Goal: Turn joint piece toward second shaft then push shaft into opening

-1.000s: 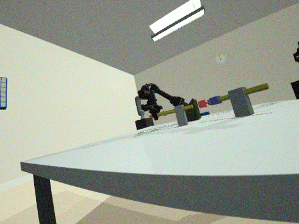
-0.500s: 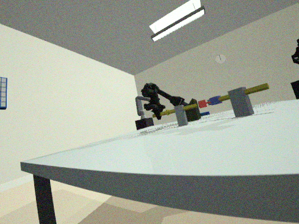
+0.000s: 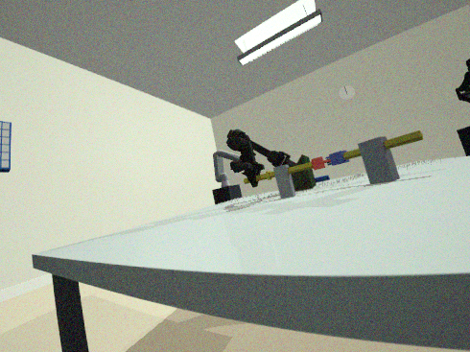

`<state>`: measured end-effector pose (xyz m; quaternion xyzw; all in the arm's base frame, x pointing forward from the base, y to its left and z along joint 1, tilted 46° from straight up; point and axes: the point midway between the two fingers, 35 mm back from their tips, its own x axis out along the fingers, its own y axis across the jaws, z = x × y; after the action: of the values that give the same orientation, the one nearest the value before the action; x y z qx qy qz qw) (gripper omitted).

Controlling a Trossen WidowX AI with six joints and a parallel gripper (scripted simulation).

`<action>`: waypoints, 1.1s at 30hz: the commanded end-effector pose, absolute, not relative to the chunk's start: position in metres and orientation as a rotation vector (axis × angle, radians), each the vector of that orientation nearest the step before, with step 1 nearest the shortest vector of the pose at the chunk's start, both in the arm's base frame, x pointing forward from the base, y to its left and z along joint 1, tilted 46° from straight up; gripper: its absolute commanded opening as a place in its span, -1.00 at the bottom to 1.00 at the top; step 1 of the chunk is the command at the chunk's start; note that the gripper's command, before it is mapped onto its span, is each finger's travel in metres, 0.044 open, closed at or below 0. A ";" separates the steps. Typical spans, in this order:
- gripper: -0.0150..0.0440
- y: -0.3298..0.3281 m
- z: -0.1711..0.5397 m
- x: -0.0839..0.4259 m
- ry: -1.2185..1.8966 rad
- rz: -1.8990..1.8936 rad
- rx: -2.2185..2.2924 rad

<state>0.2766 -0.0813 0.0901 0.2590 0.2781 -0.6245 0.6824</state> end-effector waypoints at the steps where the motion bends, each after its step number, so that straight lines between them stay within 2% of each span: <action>1: -0.49 -0.075 0.084 0.276 0.619 -1.400 0.581; 29: -0.49 -0.062 0.070 0.275 0.624 -1.400 0.581; 31: -0.31 -0.062 0.070 0.275 0.624 -1.400 0.581; 33: -0.26 -0.062 0.070 0.275 0.624 -1.400 0.581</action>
<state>0.2749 -0.0619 0.0701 0.2592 0.2773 -0.6247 0.6824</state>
